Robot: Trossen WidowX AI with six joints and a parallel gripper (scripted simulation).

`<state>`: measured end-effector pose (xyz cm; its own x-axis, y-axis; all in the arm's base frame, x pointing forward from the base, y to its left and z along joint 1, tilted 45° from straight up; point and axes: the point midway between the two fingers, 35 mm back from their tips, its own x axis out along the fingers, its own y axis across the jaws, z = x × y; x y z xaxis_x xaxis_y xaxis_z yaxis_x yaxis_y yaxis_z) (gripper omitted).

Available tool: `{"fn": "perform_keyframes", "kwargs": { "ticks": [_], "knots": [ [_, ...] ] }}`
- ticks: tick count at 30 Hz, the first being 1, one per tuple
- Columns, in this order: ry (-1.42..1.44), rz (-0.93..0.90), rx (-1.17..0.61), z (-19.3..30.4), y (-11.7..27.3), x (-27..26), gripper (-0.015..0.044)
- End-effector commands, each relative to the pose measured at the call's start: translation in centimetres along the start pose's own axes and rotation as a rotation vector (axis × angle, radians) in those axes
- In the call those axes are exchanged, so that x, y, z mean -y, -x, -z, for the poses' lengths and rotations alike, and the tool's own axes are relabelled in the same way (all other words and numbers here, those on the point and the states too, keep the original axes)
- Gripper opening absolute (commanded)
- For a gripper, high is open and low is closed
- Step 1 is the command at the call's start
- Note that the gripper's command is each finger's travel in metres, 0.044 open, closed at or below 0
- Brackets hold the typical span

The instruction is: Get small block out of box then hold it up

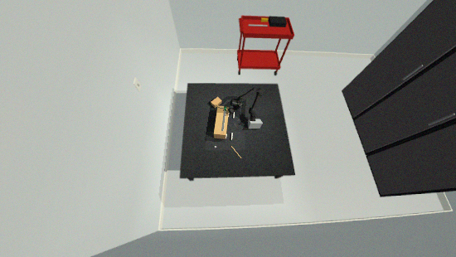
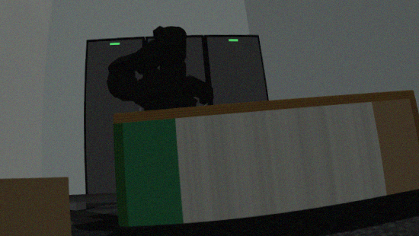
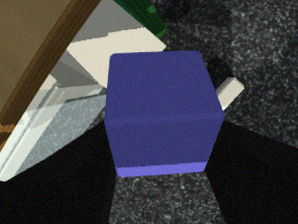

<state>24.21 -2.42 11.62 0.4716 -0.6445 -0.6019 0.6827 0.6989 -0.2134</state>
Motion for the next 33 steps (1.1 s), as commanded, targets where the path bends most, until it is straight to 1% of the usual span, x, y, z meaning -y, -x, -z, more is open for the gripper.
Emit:
{"fn": "perform_keyframes", "kwargs": {
  "ticks": [1,33],
  "knots": [
    [0.155,0.005,0.008,-0.2,0.3,-0.1,0.0],
    [1.461,0.062,0.023,-0.4,2.6,-0.2,0.0]
  ]
}}
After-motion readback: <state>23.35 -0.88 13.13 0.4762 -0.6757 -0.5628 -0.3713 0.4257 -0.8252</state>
